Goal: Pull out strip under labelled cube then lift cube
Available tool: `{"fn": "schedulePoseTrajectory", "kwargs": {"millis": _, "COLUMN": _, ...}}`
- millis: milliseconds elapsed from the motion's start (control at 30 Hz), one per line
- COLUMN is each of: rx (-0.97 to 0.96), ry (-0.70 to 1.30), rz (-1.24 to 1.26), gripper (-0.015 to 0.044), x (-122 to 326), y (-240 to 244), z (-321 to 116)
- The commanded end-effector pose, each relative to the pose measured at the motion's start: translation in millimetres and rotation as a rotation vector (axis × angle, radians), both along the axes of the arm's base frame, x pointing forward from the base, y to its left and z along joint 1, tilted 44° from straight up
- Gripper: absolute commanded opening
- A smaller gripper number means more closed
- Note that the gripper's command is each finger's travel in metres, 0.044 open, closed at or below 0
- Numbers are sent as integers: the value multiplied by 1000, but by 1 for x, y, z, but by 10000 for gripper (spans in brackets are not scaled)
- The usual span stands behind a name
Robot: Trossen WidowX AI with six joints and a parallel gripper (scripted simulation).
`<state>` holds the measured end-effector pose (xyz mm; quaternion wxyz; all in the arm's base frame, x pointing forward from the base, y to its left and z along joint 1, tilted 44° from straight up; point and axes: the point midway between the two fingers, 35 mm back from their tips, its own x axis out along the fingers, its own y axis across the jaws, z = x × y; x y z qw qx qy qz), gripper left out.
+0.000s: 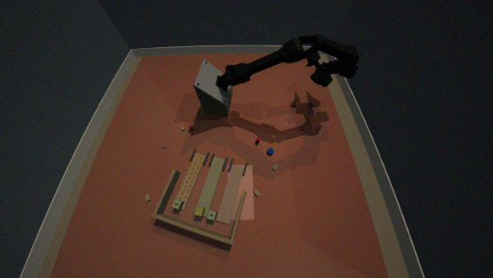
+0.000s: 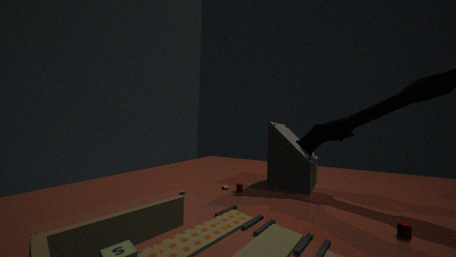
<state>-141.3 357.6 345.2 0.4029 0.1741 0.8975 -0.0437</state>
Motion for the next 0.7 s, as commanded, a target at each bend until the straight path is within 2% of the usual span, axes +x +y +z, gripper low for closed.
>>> {"fn": "schedulePoseTrajectory", "kwargs": {"millis": 0, "rx": 2, "ry": -1, "rz": -2, "gripper": 400, "x": 1, "y": 1, "z": 0}}
{"fn": "schedulePoseTrajectory", "kwargs": {"millis": 133, "rx": 57, "ry": -16, "rz": -49, "gripper": 400, "x": 33, "y": 17, "z": -5}}
{"fn": "schedulePoseTrajectory", "kwargs": {"millis": 400, "rx": 255, "ry": -110, "rz": -186, "gripper": 400, "x": 155, "y": 51, "z": -26}}
{"fn": "schedulePoseTrajectory", "kwargs": {"millis": 667, "rx": 456, "ry": -287, "rz": -285, "gripper": 400, "x": 289, "y": 36, "z": -58}}
